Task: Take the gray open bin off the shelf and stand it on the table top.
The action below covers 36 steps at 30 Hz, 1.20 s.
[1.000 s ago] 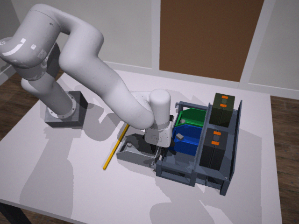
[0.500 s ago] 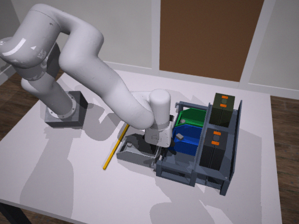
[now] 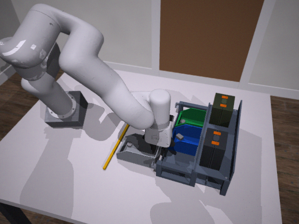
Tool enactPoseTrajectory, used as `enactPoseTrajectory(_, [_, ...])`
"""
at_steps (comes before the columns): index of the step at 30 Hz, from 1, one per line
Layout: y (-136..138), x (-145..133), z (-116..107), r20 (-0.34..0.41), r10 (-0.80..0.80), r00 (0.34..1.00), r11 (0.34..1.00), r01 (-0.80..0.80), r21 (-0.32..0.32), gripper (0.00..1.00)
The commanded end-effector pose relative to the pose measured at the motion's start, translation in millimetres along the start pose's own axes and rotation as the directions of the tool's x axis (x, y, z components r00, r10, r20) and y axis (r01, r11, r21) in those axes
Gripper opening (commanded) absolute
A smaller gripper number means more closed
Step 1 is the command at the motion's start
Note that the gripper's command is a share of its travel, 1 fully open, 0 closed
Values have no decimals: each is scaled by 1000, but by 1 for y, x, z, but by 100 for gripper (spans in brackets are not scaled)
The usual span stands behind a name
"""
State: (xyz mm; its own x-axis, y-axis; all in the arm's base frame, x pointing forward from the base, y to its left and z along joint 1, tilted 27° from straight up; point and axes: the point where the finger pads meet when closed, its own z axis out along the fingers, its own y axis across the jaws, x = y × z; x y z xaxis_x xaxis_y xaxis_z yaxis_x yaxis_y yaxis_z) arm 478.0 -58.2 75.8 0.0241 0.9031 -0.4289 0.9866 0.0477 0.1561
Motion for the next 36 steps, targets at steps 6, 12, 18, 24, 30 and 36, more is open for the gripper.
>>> enactPoseTrajectory(6, [1,0,-45,0,1,1000,1000,-1,-3,33])
enactPoseTrajectory(12, [1,0,-56,0,1,1000,1000,-1,-3,33])
enactPoseTrajectory(18, [1,0,-56,0,1,1000,1000,-1,-3,33])
enactPoseTrajectory(24, [2,0,-81,0,1,1000,1000,-1,-3,33])
enactPoseTrajectory(30, [2,0,-81,0,1,1000,1000,-1,-3,33])
enactPoseTrajectory(36, [2,0,-81,0,1,1000,1000,-1,-3,33])
